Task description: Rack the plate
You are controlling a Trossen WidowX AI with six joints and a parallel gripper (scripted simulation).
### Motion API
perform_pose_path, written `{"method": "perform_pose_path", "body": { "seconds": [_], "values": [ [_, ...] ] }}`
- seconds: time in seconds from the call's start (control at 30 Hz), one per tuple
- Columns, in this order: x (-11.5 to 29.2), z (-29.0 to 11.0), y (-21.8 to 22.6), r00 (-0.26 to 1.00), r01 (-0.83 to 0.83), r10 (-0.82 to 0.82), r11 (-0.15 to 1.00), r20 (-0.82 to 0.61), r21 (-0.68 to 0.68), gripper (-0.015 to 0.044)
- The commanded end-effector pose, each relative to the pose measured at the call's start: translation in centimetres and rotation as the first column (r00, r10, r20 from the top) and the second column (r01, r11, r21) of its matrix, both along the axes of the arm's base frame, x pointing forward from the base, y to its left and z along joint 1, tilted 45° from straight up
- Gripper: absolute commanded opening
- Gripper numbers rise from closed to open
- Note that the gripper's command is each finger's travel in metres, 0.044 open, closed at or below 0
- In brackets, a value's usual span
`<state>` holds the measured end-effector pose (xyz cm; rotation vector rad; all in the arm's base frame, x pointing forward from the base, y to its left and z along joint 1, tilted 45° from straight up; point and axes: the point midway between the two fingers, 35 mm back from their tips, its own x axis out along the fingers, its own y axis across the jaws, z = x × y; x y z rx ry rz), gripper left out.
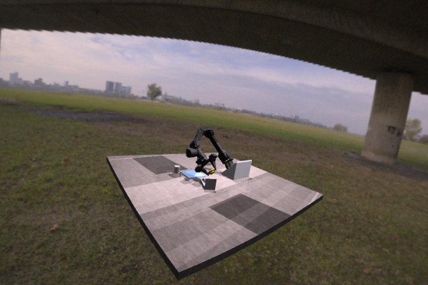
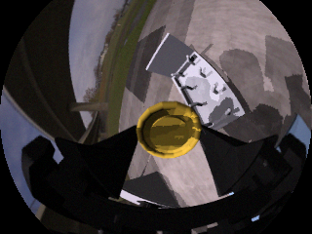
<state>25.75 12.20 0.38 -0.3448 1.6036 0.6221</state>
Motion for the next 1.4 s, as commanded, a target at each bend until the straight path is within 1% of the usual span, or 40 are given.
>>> {"method": "perform_pose_path", "body": {
  "seconds": [0.0,0.37,0.7,0.87,1.03,1.37],
  "values": [
    [-0.1,-0.3,-0.3,0.998,-0.057,0.055,0.996,0.022,0.069,0.0000],
    [0.5,-0.8,-1.2,0.957,-0.264,0.223,0.933,0.183,0.245,0.0000],
    [1.0,-0.8,-2.1,0.860,-0.461,0.329,0.830,0.391,0.315,0.0000],
    [1.1,-0.7,-2.6,0.784,-0.557,0.364,0.771,0.503,0.310,0.0000],
    [1.2,-0.4,-3.1,0.688,-0.647,0.388,0.710,0.613,0.277,0.0000],
    [1.3,0.4,-4.4,0.440,-0.791,0.412,0.598,0.798,0.127,0.0000]
  ]
}}
